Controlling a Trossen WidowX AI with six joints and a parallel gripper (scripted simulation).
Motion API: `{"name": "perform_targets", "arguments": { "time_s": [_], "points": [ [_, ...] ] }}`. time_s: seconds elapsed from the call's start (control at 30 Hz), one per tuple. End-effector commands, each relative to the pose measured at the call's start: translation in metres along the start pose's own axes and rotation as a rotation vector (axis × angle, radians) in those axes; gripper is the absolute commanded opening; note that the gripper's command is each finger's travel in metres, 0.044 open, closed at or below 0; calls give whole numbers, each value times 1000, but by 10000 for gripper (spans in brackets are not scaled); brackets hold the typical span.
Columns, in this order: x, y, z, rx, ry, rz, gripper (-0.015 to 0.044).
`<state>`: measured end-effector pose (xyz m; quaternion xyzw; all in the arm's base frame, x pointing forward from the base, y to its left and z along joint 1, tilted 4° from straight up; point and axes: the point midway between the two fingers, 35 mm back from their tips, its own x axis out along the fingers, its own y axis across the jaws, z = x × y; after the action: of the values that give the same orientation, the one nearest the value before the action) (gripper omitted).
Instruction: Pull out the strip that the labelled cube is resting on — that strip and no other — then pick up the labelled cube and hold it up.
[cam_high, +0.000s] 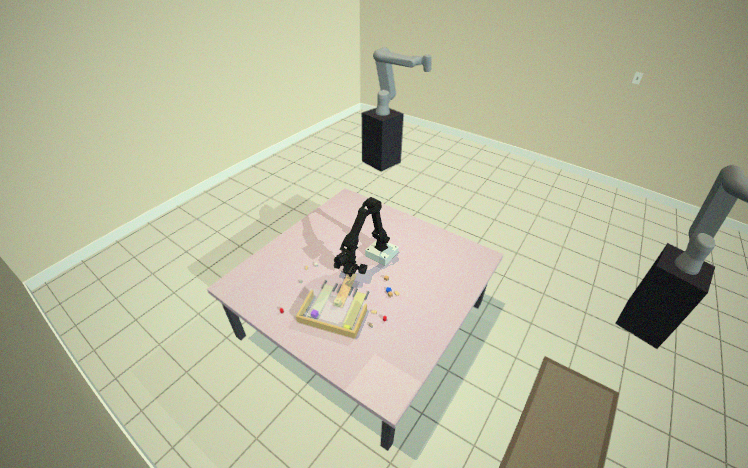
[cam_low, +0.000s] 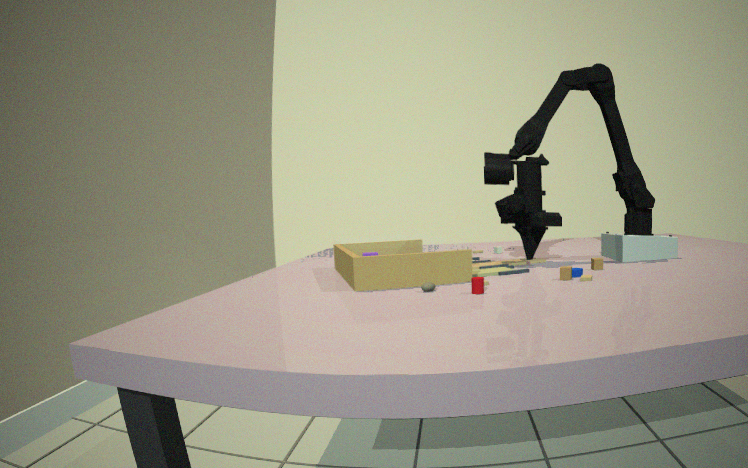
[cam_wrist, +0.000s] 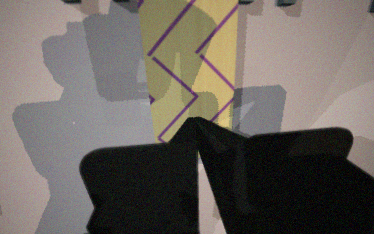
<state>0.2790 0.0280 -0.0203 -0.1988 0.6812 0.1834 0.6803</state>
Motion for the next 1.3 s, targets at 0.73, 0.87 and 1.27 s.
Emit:
{"name": "perform_targets", "arguments": {
  "time_s": [0.73, 0.87, 1.27],
  "points": [
    [6, 4, -47, -4, 40, 8, 0],
    [6, 4, -52, -4, 41, 8, 0],
    [5, 5, -68, -4, 42, 8, 0]
  ]
}}
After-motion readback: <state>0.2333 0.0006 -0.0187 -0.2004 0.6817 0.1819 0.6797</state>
